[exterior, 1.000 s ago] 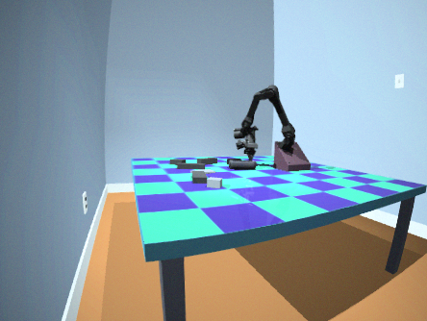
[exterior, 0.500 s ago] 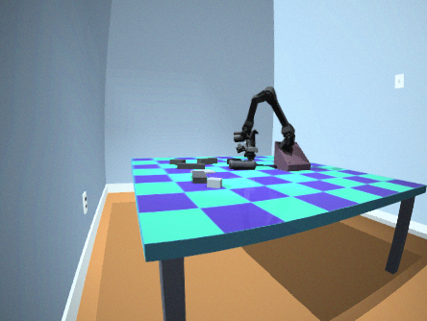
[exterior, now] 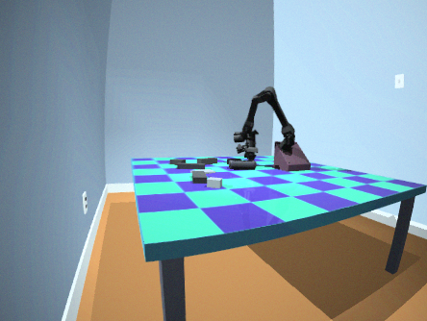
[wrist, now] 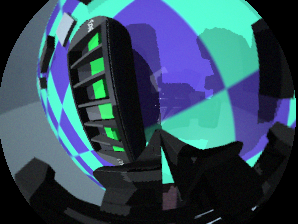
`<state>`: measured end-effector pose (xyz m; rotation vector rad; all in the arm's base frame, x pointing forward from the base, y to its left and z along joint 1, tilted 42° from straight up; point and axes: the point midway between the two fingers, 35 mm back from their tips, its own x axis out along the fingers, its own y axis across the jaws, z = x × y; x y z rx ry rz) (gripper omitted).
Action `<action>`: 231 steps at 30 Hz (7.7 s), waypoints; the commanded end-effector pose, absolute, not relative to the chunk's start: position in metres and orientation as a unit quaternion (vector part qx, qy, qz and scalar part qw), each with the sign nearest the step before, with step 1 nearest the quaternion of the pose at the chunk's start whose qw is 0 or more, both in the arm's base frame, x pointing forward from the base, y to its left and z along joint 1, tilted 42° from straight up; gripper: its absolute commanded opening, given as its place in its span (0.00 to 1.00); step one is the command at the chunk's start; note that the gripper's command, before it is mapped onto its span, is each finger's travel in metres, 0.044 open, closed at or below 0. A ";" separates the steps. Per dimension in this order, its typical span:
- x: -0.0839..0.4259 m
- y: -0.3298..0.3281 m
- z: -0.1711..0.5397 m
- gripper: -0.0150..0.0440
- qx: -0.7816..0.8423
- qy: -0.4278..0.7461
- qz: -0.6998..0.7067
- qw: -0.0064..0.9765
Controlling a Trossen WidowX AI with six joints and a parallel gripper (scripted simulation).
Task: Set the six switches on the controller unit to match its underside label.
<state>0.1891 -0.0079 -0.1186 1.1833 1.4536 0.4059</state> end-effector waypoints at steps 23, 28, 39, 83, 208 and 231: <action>0.195 -0.001 -0.112 0.25 0.507 0.618 0.173 0.575; 0.197 0.003 -0.109 0.25 0.507 0.618 0.173 0.574; 0.204 0.010 -0.101 0.25 0.508 0.618 0.174 0.574; 0.222 0.003 -0.085 0.25 0.505 0.621 0.160 0.577; 0.367 0.018 -0.083 0.25 -0.458 0.151 0.758 0.439; 0.350 0.010 -0.092 0.25 -0.458 0.151 0.758 0.439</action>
